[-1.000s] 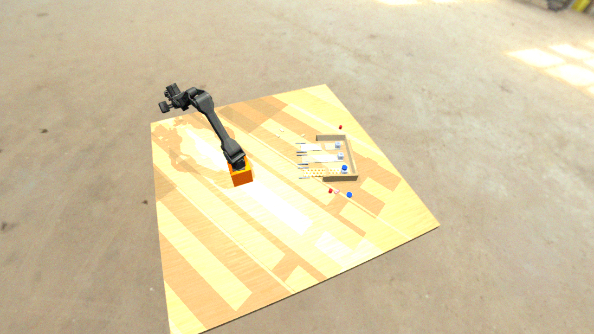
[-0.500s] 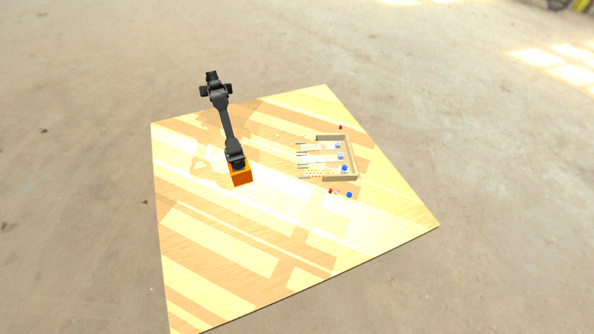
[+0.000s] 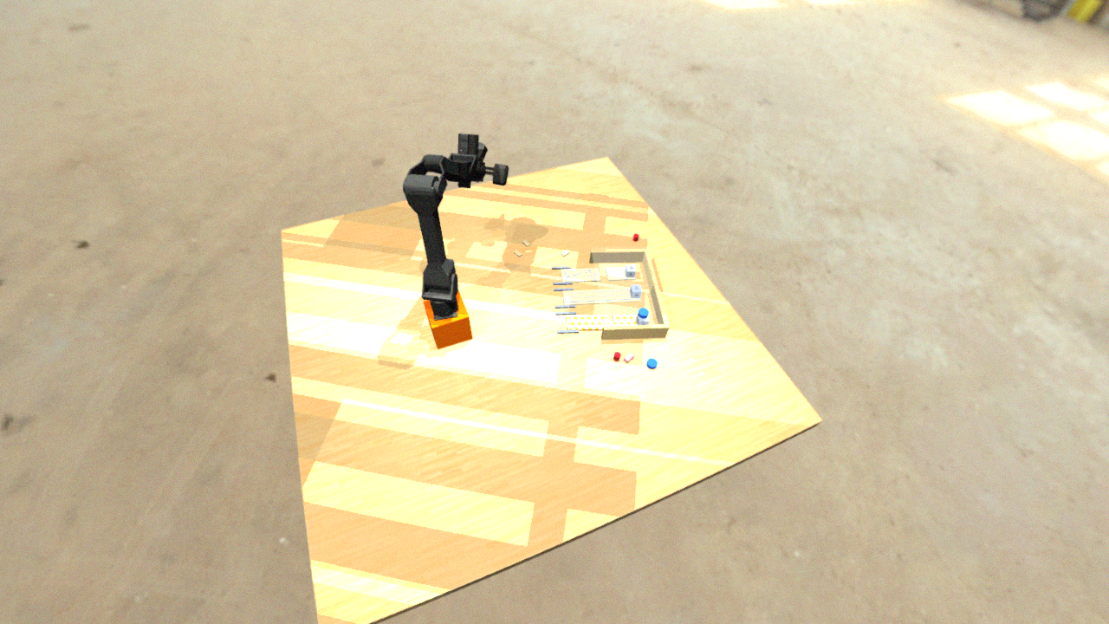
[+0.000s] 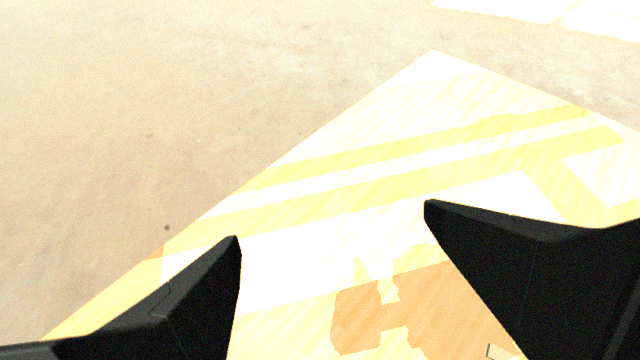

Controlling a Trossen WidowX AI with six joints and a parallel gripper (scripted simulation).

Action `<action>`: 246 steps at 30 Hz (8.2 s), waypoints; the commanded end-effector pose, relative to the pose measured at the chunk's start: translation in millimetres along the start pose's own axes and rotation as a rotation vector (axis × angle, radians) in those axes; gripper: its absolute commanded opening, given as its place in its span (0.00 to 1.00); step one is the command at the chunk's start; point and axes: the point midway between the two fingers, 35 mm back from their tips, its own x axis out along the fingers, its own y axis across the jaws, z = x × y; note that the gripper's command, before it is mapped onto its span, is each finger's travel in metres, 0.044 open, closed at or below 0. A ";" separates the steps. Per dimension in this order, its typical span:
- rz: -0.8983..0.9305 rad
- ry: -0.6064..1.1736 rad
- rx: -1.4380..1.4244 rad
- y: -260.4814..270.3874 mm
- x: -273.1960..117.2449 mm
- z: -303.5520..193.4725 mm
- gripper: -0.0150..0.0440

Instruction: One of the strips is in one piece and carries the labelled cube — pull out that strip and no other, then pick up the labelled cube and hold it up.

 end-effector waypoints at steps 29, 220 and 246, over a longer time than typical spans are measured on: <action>-0.891 0.021 0.548 -295.3 -255.0 -176.4 0.93; -0.667 0.829 1.134 -298.9 -123.2 -312.2 0.25; -0.666 0.831 1.135 -260.9 -130.7 -320.1 0.25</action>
